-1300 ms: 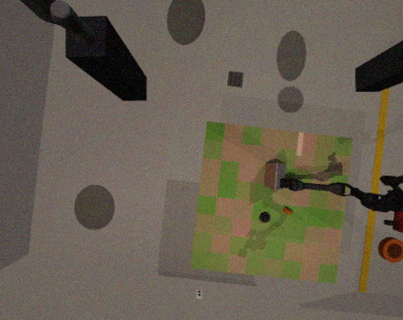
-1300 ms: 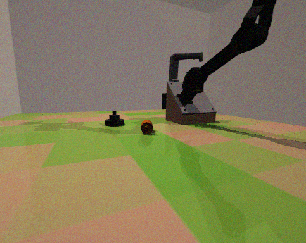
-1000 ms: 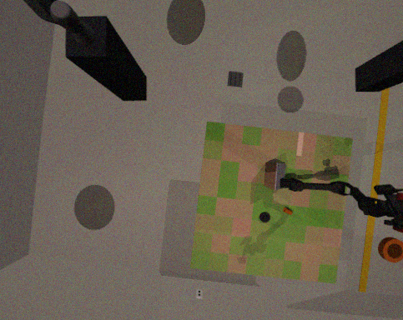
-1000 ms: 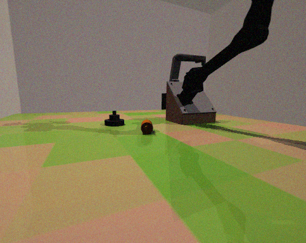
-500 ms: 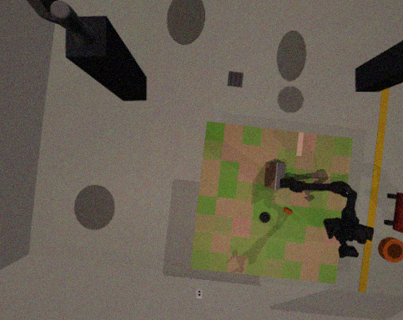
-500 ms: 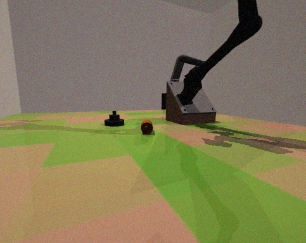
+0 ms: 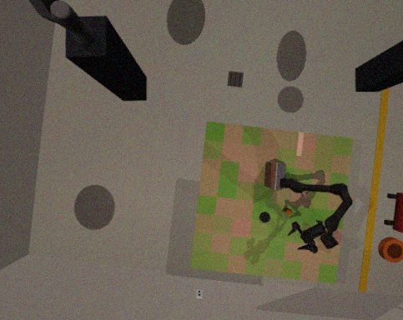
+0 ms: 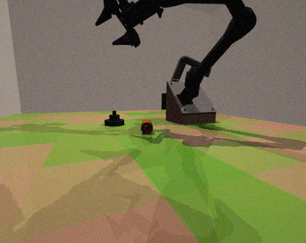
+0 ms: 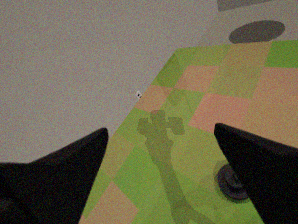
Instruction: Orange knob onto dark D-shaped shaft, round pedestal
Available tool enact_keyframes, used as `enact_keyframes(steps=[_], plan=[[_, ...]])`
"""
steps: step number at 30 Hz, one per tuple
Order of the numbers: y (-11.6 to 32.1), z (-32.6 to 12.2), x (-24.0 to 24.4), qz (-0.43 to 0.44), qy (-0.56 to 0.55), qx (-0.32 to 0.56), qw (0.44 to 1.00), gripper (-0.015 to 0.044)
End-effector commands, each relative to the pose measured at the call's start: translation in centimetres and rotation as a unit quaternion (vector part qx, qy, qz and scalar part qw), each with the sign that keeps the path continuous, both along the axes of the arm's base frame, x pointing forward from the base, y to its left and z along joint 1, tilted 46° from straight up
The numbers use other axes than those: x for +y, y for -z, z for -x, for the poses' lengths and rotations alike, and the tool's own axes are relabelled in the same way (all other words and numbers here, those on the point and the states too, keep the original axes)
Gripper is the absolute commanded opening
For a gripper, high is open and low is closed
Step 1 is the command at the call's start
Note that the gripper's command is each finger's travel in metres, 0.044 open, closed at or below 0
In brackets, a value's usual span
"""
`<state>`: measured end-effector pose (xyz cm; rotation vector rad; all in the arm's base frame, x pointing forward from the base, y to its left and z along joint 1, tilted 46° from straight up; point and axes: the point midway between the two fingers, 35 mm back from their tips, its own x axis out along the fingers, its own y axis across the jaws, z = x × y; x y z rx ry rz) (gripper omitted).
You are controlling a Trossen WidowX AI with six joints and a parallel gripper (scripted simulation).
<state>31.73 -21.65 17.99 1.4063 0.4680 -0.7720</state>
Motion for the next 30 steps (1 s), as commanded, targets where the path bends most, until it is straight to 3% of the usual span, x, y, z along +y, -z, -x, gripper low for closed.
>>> enact_keyframes(steps=[1, 6, 11, 30], plan=[[4.2, -0.5, 6.8, -0.165, -0.033, 0.038, 0.985, 0.044], [7.8, 1.2, 16.5, -0.387, -0.044, 0.134, 0.911, 0.044], [9.1, 5.4, 25.8, -0.581, 0.005, 0.286, 0.762, 0.044], [11.2, 5.9, 27.9, -0.595, 0.012, 0.301, 0.745, 0.044]])
